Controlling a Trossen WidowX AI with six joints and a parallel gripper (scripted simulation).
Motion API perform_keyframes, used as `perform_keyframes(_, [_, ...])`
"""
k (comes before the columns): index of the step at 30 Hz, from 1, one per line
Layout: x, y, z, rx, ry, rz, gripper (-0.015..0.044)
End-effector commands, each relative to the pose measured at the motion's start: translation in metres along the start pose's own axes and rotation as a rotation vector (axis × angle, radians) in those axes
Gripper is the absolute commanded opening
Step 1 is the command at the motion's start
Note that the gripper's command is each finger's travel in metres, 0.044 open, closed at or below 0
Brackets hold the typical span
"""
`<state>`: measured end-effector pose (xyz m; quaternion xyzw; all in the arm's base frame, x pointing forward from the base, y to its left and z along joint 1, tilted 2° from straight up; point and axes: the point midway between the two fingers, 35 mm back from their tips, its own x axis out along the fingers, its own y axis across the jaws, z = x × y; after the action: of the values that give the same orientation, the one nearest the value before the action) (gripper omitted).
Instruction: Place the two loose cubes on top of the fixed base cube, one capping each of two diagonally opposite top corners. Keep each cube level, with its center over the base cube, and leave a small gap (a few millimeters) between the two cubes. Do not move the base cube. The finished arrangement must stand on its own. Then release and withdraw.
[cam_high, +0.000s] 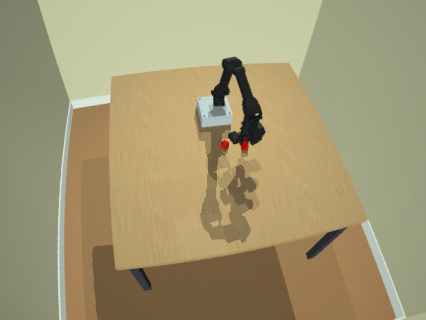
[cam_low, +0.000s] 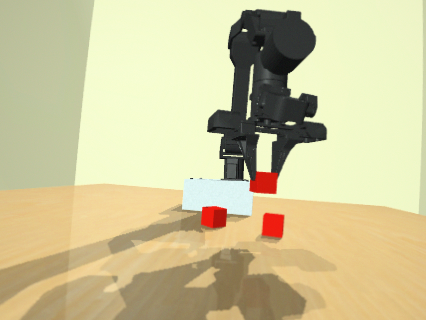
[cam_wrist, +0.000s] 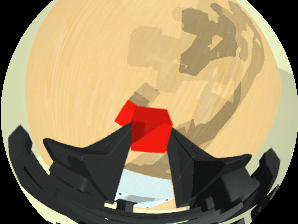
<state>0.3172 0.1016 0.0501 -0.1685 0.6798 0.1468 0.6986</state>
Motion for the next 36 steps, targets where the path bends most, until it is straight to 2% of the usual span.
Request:
perform_keyframes(1, [0.005,0.013,-0.002,-0.076,0.008,0.006,0.0105])
perform_keyframes(9, [0.009,0.036,-0.002,-0.220,0.008,0.008,0.0105])
perform_keyframes(21, [0.010,0.037,-0.002,-0.223,0.008,0.008,0.0105])
perform_keyframes(30, [0.034,0.039,-0.002,-0.226,0.008,0.008,0.0105])
perform_keyframes(36, [0.036,0.039,-0.002,-0.226,0.008,0.009,0.0105])
